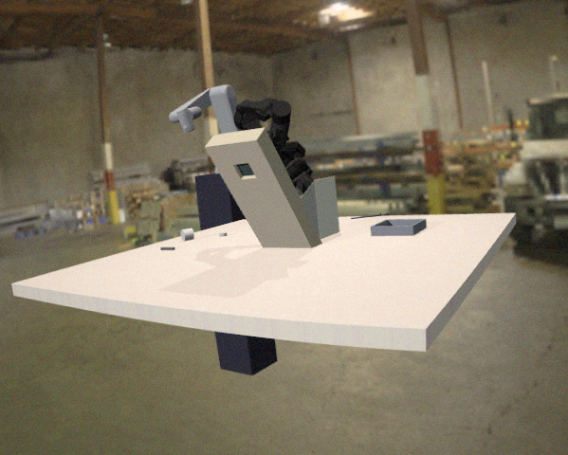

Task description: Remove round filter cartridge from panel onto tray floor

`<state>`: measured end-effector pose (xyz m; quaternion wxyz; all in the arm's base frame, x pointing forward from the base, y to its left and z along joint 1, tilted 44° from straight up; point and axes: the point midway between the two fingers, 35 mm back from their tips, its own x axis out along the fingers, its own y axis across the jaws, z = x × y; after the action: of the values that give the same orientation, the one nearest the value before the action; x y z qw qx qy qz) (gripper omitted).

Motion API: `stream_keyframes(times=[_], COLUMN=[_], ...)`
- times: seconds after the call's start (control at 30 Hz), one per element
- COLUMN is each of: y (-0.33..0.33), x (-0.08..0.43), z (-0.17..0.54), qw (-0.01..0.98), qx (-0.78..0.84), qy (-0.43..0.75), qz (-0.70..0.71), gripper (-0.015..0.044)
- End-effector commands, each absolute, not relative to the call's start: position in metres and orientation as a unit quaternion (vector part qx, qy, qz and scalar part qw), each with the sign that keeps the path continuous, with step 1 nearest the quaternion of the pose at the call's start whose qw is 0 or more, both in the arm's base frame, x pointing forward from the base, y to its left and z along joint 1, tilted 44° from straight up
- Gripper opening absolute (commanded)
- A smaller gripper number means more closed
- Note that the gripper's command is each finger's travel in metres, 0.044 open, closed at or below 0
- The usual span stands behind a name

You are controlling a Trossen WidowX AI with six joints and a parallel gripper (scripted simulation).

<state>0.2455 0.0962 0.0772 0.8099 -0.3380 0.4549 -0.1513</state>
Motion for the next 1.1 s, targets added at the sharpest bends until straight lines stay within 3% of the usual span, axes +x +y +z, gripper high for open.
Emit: stream_keyframes(times=[0.0, 0.7, 1.07], y=[0.105, 0.160, 0.192], x=[0.253, 0.212, 0.213], z=[0.086, 0.145, 0.111], qw=[0.815, 0.813, 0.814], qx=[-0.332, -0.332, -0.331], qy=[0.451, 0.453, 0.453], qz=[-0.150, -0.149, -0.149], gripper=[0.0000, 0.0000, 0.0000])
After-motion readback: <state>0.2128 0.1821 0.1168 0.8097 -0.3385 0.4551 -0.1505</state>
